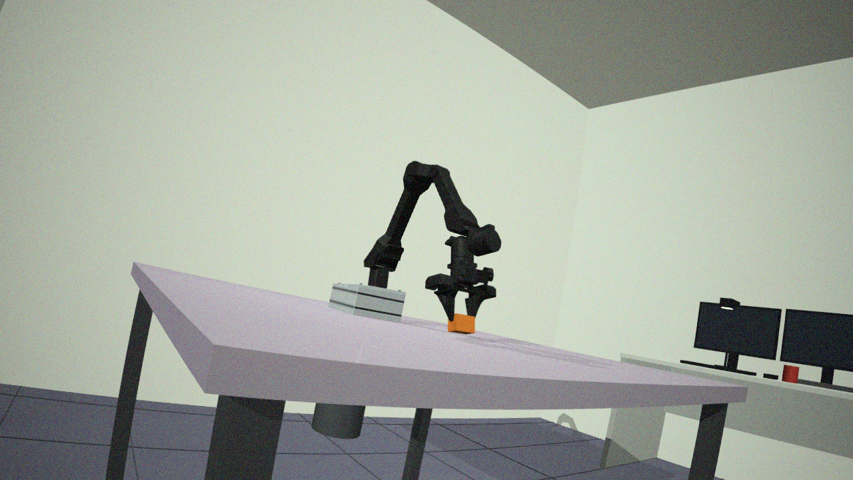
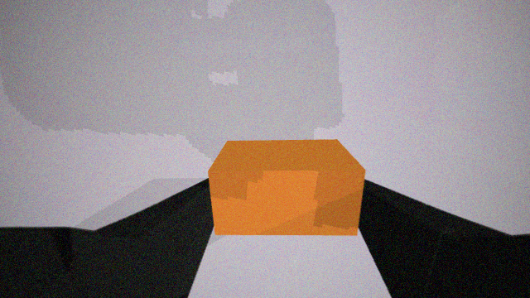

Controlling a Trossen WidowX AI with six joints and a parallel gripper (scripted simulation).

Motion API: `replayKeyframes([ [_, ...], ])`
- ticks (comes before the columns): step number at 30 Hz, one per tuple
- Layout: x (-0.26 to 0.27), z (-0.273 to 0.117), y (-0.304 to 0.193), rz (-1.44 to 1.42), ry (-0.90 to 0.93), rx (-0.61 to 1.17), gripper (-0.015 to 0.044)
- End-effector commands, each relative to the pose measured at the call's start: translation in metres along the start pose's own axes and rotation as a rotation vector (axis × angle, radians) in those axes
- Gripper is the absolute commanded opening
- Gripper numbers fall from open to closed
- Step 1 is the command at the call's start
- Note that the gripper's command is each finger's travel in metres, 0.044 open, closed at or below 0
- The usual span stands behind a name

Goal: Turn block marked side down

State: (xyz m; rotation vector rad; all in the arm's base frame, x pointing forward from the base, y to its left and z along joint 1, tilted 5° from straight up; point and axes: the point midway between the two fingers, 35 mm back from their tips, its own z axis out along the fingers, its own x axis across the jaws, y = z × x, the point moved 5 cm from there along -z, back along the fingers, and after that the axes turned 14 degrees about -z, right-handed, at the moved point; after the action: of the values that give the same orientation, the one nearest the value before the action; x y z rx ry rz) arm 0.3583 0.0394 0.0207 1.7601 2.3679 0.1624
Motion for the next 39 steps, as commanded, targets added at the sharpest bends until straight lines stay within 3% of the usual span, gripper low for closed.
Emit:
replayKeyframes([
  [1, 0.001, 0.000, -0.003, -0.005, -0.016, -0.054, 0.0000],
  [20, 0.005, -0.002, -0.022, -0.003, -0.073, -0.287, 0.0000],
  [39, 0.007, 0.042, -0.027, -0.005, -0.132, -0.529, 0.0000],
])
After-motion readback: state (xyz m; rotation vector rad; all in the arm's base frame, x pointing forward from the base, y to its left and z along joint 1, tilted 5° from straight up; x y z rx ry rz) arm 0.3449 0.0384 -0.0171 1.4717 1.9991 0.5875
